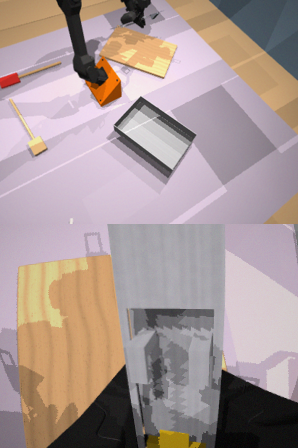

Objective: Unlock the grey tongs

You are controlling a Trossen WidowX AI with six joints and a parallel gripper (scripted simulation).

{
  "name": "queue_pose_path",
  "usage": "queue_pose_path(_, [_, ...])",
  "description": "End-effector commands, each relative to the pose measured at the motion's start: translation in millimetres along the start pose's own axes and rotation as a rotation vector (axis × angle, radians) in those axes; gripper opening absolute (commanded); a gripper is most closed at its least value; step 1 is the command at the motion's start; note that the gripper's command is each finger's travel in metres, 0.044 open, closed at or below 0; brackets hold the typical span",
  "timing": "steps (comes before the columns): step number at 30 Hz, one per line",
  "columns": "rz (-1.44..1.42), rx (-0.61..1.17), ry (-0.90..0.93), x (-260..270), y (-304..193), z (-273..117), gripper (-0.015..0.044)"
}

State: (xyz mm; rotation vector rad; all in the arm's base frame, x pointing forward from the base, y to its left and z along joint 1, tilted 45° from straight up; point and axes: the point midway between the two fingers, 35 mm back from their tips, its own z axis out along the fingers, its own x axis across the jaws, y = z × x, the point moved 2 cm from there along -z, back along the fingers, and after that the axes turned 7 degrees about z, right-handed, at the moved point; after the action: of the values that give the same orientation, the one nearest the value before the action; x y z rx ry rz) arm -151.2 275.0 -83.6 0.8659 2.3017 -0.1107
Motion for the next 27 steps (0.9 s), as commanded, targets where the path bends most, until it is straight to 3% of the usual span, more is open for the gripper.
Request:
queue_pose_path(1, [-0.007, 0.155, -0.012, 1.3, 1.6, 7.0, -0.015])
queue_pose_path(14, [0.002, 0.627, 0.02, 5.5, 7.2, 17.7, -0.015])
queue_pose_path(27, [0.002, 0.633, 0.022, 6.1, 5.8, 19.9, -0.015])
